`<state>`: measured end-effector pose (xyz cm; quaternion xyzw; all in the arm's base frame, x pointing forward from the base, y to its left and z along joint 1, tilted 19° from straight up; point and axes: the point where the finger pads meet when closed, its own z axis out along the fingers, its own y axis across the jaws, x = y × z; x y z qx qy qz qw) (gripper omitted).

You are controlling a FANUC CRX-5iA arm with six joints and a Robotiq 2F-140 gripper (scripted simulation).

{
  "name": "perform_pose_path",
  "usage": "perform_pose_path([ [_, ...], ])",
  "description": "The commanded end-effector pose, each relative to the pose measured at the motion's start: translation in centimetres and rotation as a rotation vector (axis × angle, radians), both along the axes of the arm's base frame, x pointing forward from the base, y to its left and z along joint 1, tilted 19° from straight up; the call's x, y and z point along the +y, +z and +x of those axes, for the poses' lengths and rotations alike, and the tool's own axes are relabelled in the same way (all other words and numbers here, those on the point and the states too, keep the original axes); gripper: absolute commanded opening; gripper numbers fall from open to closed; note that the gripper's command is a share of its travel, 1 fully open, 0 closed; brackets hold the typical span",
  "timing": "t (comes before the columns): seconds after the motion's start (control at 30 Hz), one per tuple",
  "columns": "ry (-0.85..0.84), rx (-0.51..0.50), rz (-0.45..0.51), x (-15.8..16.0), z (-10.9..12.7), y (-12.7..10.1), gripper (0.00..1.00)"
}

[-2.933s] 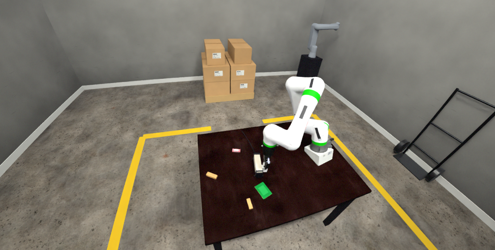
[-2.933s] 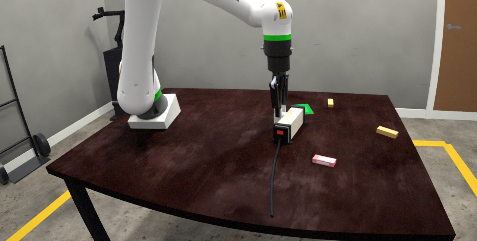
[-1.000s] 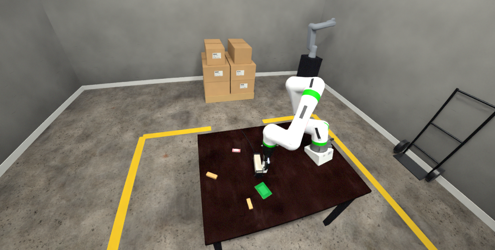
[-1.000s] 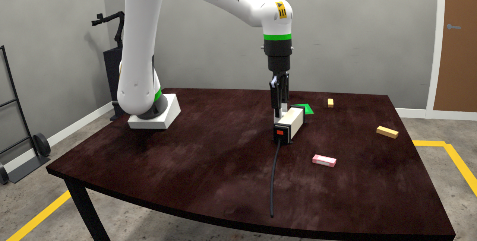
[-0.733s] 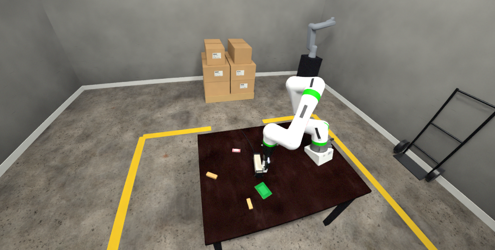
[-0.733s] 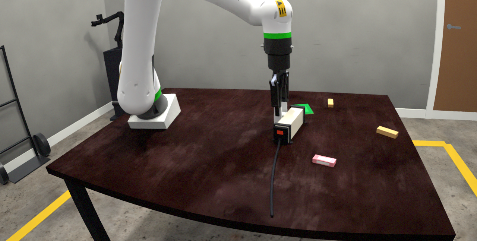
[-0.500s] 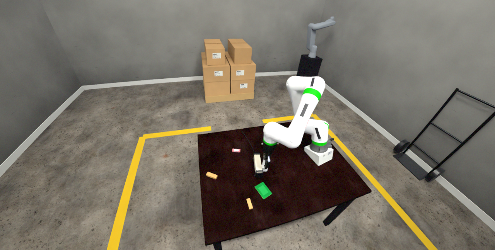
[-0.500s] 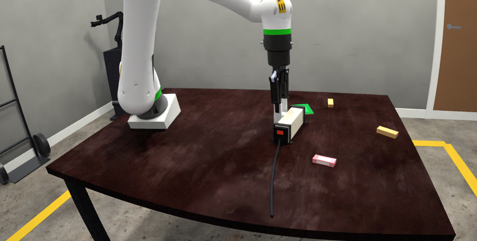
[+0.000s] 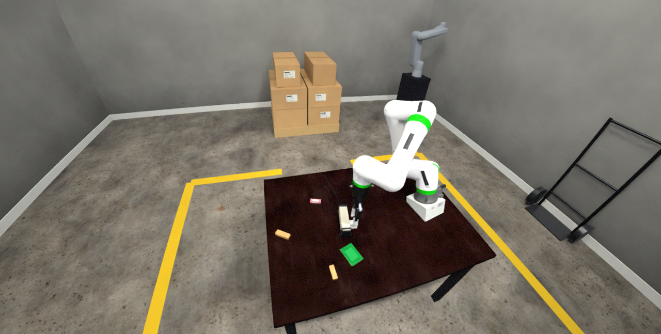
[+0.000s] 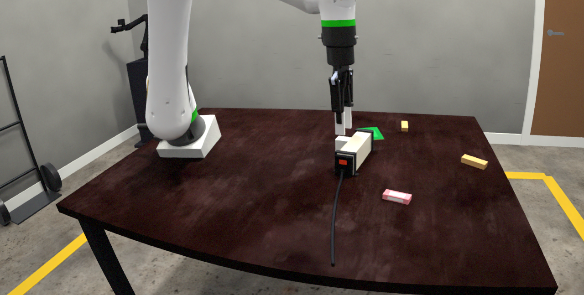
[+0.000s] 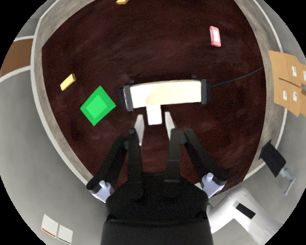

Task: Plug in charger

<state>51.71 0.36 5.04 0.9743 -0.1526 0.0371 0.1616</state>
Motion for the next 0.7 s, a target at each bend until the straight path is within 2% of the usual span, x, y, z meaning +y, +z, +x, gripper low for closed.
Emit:
perform_pose_path([
  [0.0,0.001,-0.001,0.0,0.5,0.0,1.4,0.38],
  [0.23,0.001,-0.001,0.0,1.2,0.0,3.5,0.38],
  [0.67,0.001,-0.001,0.0,1.9,-0.1,5.4,0.38],
])
